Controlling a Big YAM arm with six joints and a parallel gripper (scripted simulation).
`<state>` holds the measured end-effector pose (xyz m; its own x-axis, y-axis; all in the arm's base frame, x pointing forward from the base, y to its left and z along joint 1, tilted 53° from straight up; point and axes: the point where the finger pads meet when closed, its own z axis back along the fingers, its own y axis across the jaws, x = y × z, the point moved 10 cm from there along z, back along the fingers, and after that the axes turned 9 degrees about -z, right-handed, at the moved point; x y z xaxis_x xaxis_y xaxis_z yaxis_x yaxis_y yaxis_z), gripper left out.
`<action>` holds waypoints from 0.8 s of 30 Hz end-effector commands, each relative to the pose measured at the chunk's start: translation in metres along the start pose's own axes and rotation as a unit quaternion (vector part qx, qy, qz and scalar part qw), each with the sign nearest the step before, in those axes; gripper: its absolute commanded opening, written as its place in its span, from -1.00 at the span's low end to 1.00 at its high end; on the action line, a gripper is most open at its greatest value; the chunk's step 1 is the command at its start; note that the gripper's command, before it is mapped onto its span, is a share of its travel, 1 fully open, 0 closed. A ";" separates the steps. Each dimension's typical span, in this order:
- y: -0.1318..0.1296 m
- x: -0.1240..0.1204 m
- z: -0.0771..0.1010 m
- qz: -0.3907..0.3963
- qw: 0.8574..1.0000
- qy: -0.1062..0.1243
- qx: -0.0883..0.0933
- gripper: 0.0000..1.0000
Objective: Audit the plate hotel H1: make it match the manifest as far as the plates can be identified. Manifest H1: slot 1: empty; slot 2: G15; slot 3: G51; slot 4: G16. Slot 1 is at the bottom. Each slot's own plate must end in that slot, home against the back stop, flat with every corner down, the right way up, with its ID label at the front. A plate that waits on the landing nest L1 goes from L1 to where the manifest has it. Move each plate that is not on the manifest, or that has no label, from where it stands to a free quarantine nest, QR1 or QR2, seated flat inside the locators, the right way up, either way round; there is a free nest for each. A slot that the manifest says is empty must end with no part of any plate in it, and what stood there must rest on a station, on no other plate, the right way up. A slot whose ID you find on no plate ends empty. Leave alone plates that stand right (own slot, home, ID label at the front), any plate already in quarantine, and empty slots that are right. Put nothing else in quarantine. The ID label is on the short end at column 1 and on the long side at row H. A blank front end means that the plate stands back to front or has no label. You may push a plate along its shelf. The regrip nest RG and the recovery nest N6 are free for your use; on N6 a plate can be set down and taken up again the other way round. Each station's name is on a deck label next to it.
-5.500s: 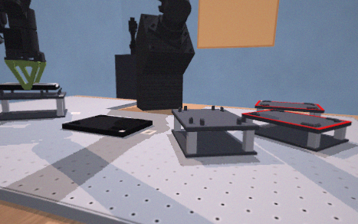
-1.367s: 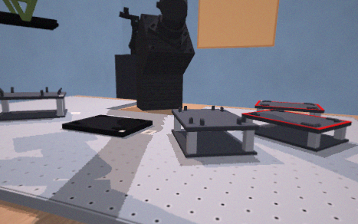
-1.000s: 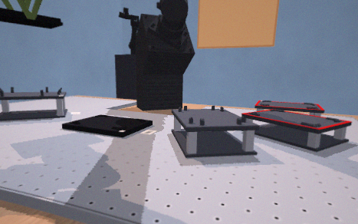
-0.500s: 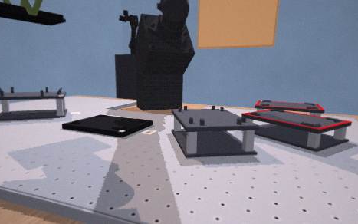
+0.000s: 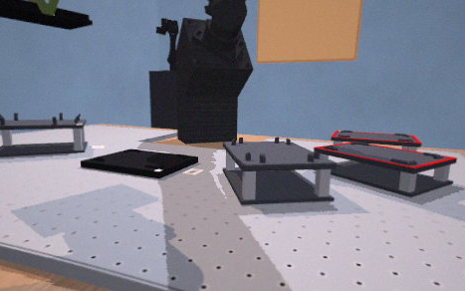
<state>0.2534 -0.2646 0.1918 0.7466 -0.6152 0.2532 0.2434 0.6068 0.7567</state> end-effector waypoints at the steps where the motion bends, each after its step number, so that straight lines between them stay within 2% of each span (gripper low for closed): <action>1: 0.015 -0.002 0.002 0.033 0.999 -0.001 0.001 0.72; 11: 0.047 -0.013 0.001 0.116 0.993 -0.001 0.001 0.72; 13: 0.047 -0.013 0.001 0.116 0.993 -0.001 0.001 0.72; 14: 0.047 -0.006 0.014 0.126 0.992 -0.018 -0.008 0.72; 16: 0.056 -0.016 0.001 0.140 0.990 0.000 0.001 0.72; 24: 0.081 -0.024 0.001 0.207 0.978 -0.001 0.001 0.72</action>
<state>0.2560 -0.2077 0.2381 0.7883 -0.3723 0.4898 -0.0251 0.7761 0.6302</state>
